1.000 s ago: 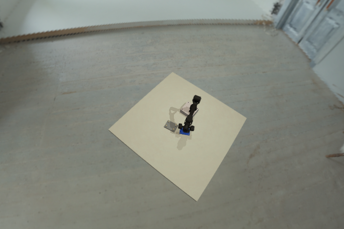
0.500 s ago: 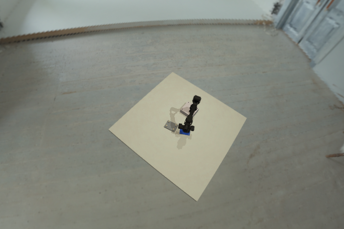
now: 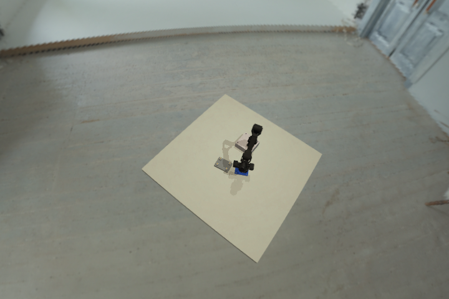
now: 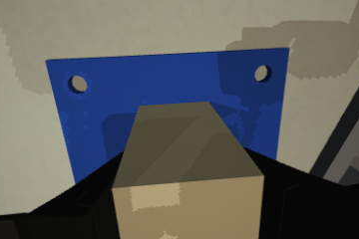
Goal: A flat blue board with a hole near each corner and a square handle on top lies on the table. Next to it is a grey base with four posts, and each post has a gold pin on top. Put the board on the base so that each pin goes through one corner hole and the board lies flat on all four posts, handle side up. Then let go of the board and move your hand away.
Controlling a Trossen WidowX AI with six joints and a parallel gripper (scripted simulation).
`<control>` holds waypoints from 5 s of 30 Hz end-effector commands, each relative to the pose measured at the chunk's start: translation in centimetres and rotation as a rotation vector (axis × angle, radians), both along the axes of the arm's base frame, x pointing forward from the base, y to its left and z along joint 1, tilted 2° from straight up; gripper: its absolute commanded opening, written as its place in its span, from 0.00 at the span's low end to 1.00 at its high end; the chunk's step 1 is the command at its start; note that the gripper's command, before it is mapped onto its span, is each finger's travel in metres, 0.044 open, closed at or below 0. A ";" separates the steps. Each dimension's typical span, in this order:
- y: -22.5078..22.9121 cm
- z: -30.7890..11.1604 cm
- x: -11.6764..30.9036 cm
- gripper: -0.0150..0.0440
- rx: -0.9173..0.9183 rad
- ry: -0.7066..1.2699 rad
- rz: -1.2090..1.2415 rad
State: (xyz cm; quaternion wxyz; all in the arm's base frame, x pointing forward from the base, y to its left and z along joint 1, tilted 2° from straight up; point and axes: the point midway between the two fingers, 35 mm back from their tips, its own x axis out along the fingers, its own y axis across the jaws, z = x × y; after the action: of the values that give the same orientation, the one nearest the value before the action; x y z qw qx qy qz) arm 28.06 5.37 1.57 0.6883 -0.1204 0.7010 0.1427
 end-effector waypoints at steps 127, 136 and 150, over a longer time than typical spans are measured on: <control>-18.2 5.7 3.6 0.25 -0.016 -0.009 -0.324; -18.1 4.8 3.5 0.25 -0.016 -0.009 -0.322; -18.1 3.5 3.5 0.25 -0.016 -0.009 -0.324</control>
State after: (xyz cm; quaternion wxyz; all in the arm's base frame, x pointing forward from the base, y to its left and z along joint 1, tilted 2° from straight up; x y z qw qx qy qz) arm 31.75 -12.80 5.46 0.7072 -0.0122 0.7065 0.0219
